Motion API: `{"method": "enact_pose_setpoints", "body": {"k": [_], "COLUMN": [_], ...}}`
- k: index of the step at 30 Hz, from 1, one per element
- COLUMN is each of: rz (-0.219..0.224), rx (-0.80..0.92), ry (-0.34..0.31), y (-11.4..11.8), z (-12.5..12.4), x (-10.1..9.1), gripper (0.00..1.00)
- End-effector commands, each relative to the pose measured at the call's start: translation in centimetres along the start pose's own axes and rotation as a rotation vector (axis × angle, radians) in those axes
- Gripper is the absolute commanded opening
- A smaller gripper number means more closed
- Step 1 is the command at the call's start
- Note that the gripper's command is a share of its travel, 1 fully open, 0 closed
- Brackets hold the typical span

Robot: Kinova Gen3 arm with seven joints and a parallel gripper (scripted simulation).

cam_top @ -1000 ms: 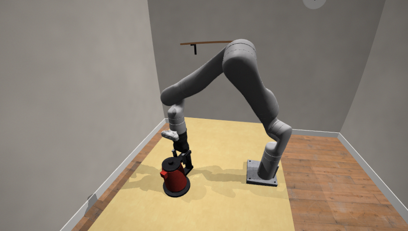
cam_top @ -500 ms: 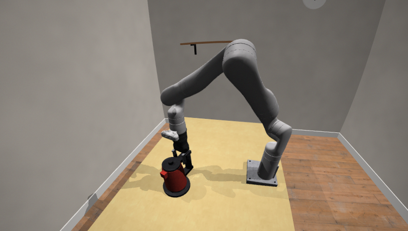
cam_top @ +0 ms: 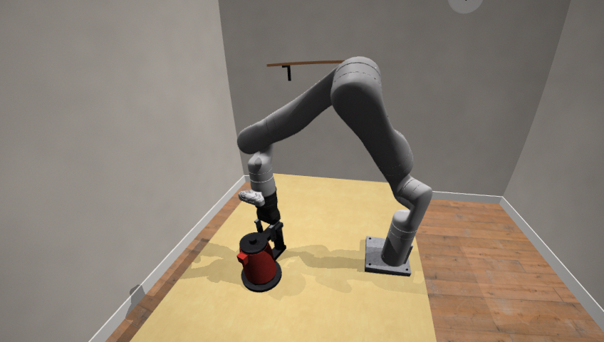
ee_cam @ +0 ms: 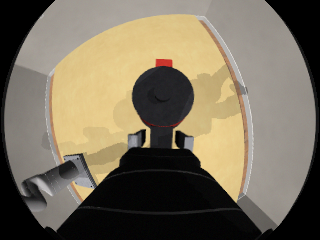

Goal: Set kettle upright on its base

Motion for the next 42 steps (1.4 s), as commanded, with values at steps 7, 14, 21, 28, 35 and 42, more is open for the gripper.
{"method": "enact_pose_setpoints", "body": {"k": [7,14,21,28,35,42], "rz": [0.007,0.007,0.007,0.007,0.007,0.007], "rx": [-0.003,-0.003,-0.003,-0.003,-0.003,-0.003], "ry": [0.007,0.007,0.007,0.007,0.007,0.007], "y": [0.1,0.1,0.0,0.0,0.0,0.0], "z": [-0.1,-0.1,-0.1,-0.1,-0.1,-0.1], "x": [-3.0,-7.2,-10.8,-13.6,-15.1,-15.3], "gripper": [1.00,1.00,1.00,1.00,1.00,1.00]}}
Point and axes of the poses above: the point where the finger pads meet when closed, its own x axis out along the fingers, its own y axis across the jaws, z = x × y, the point moved 9 cm from there along -x, back along the fingers, and after that the axes turned 3 degrees about x, right-handed, at the moved point
